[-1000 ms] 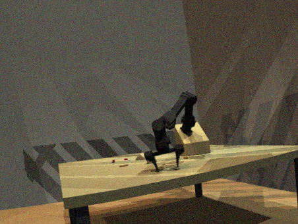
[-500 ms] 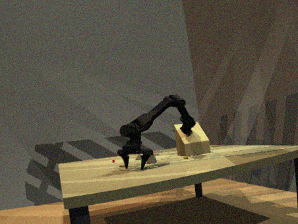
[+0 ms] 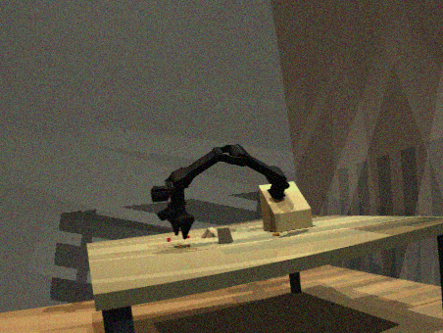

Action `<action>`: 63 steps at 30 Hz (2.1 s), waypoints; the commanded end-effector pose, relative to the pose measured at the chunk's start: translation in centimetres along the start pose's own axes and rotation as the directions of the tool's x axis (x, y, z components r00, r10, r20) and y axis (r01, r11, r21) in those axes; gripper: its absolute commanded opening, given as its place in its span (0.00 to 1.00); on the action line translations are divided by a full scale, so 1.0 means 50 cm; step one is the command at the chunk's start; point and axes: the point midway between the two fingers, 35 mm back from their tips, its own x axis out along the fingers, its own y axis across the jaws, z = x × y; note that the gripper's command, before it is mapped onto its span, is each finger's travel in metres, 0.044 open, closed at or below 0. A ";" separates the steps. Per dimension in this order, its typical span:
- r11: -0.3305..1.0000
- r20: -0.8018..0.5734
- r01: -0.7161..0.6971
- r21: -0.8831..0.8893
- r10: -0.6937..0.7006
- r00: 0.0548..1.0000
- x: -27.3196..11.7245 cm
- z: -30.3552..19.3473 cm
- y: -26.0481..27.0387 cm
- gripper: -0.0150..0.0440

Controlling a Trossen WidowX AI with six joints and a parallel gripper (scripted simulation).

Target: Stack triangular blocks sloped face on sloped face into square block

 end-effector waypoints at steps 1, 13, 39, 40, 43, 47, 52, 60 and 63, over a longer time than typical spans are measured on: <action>0.980 -0.079 0.002 0.199 0.014 0.997 -0.017 -0.058 -0.128 1.00; 0.656 -0.198 -0.064 0.752 0.317 0.927 -0.076 -0.320 -0.388 1.00; 0.592 -0.225 -0.063 0.803 0.400 0.889 0.096 -0.394 -0.330 1.00; 0.592 -0.225 -0.063 0.803 0.400 0.889 0.096 -0.395 -0.329 1.00; 0.592 -0.225 -0.063 0.803 0.400 0.889 0.096 -0.396 -0.327 1.00; 0.592 -0.225 -0.063 0.803 0.400 0.889 0.096 -0.396 -0.327 1.00; 0.592 -0.225 -0.063 0.803 0.400 0.889 0.096 -0.396 -0.327 1.00; 0.597 -0.226 -0.063 0.800 0.397 0.889 0.095 -0.395 -0.328 0.64; 0.597 -0.226 -0.063 0.800 0.397 0.889 0.095 -0.395 -0.328 0.58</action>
